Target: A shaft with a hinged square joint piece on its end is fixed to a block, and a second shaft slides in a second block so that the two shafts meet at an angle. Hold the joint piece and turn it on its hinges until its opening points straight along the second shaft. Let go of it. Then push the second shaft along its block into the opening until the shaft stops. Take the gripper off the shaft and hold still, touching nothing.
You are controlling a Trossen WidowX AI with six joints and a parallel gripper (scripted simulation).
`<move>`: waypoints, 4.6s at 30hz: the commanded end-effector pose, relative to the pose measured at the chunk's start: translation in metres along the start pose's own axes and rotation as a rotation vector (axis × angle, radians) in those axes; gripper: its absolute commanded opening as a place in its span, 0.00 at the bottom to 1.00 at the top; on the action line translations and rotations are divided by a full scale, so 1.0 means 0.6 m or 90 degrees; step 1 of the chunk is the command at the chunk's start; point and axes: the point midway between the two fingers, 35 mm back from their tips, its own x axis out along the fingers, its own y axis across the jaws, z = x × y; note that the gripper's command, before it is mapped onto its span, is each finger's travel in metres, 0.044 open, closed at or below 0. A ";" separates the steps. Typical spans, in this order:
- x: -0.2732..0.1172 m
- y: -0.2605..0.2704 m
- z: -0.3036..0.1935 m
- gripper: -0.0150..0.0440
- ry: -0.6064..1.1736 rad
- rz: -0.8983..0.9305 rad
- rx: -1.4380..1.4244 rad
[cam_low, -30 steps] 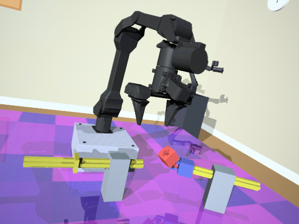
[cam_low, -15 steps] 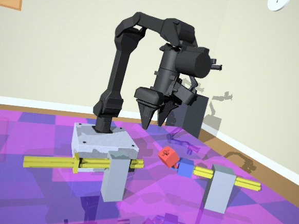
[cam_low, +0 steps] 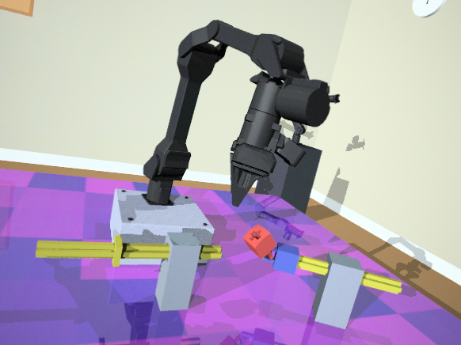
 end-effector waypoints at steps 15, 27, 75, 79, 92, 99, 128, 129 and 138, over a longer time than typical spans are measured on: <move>0.010 0.003 0.005 1.00 0.042 -0.016 -0.353; 0.053 0.002 0.014 1.00 0.042 -0.016 -0.356; 0.163 0.072 0.119 1.00 0.039 -0.014 -0.356; 0.173 0.072 0.118 1.00 0.039 -0.014 -0.356; 0.175 0.072 0.118 0.56 0.039 -0.014 -0.356; 0.175 0.072 0.118 0.56 0.039 -0.014 -0.356; 0.175 0.072 0.118 0.56 0.039 -0.014 -0.356; 0.175 0.072 0.118 0.56 0.039 -0.014 -0.356; 0.175 0.072 0.118 0.56 0.039 -0.014 -0.356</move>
